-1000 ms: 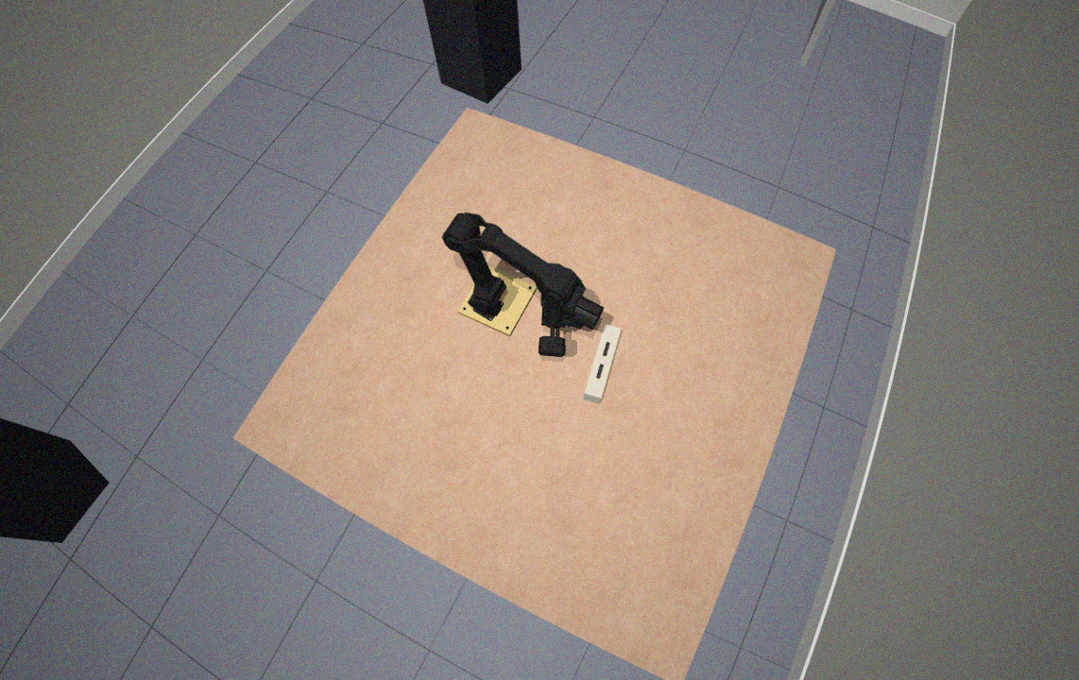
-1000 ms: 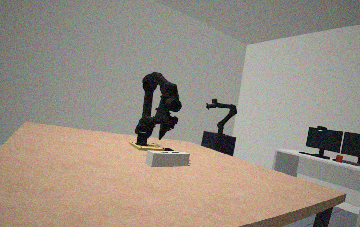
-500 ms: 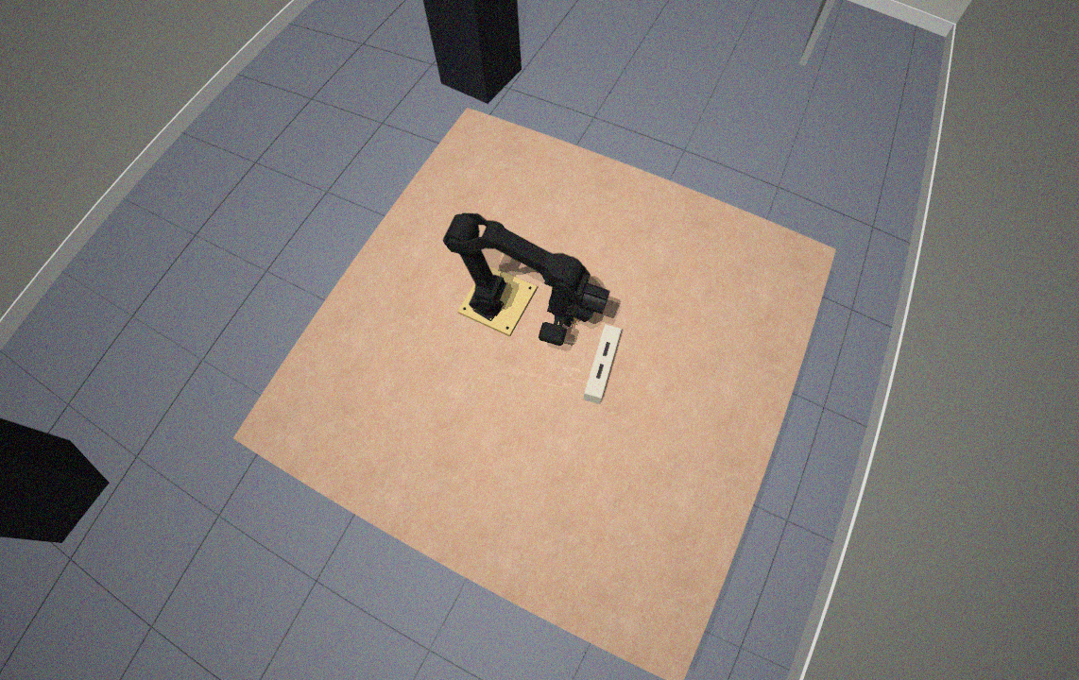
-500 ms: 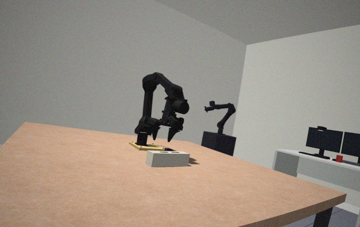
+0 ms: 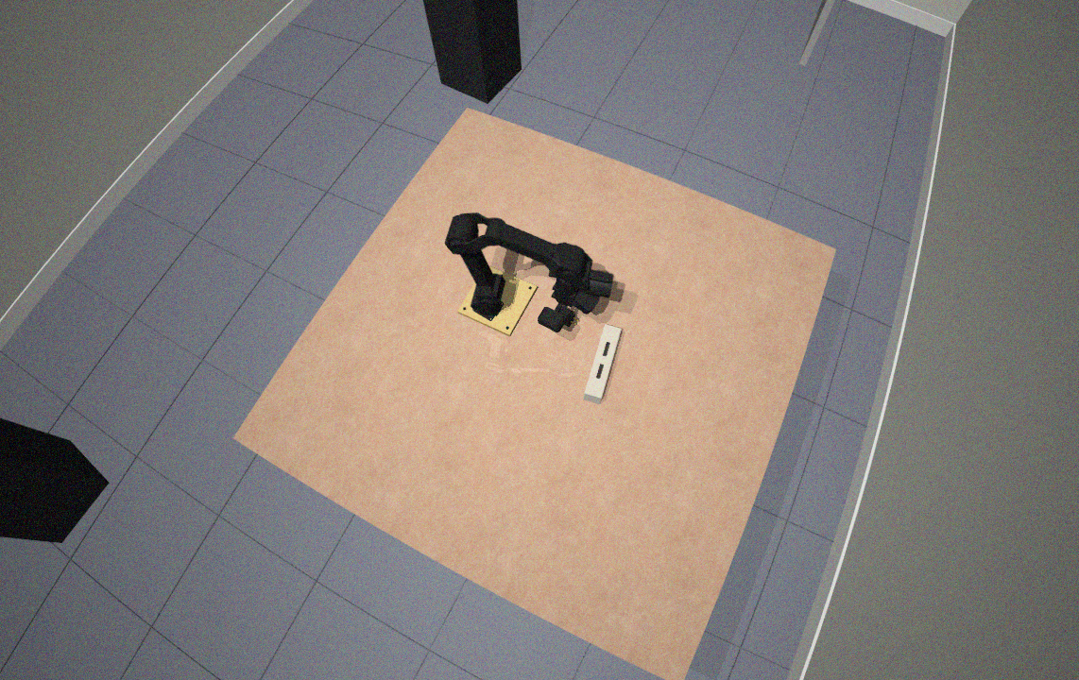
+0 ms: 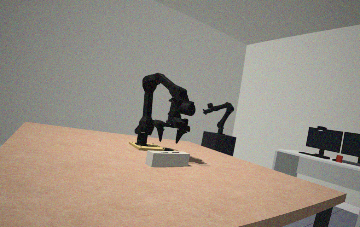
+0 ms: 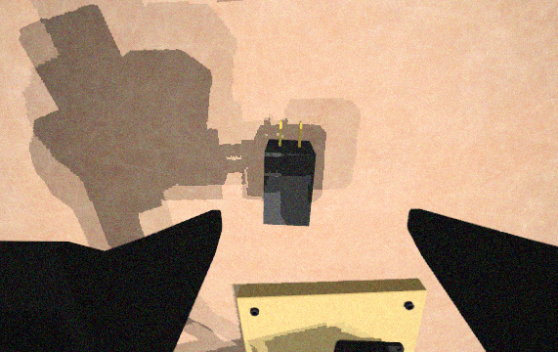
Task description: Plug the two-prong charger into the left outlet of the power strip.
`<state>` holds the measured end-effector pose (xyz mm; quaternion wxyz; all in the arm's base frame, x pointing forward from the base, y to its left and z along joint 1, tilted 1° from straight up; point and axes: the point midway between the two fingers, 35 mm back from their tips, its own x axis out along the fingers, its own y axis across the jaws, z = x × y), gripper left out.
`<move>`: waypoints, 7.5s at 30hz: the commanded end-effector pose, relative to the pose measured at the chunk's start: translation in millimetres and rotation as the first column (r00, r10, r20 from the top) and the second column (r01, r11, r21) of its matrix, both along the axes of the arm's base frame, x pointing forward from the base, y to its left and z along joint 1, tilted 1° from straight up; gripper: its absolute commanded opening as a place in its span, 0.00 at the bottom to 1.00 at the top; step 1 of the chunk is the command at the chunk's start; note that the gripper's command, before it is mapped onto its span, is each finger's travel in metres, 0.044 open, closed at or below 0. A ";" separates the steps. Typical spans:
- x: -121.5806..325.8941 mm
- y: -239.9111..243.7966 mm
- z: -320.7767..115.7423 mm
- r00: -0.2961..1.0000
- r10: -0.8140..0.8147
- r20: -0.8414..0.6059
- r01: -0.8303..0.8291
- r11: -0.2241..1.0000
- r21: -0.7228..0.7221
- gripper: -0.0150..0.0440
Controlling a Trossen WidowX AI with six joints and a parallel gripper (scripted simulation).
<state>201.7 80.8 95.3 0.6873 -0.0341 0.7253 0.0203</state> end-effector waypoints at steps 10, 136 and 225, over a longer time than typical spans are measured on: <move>-4.4 11.7 -7.5 0.998 -0.065 -0.012 0.065 0.998 0.011 1.00; 28.7 -50.1 -49.9 0.987 0.163 -0.002 -0.163 0.987 0.005 0.25; 85.8 -45.4 -55.4 0.981 0.196 0.003 -0.196 0.981 0.003 0.25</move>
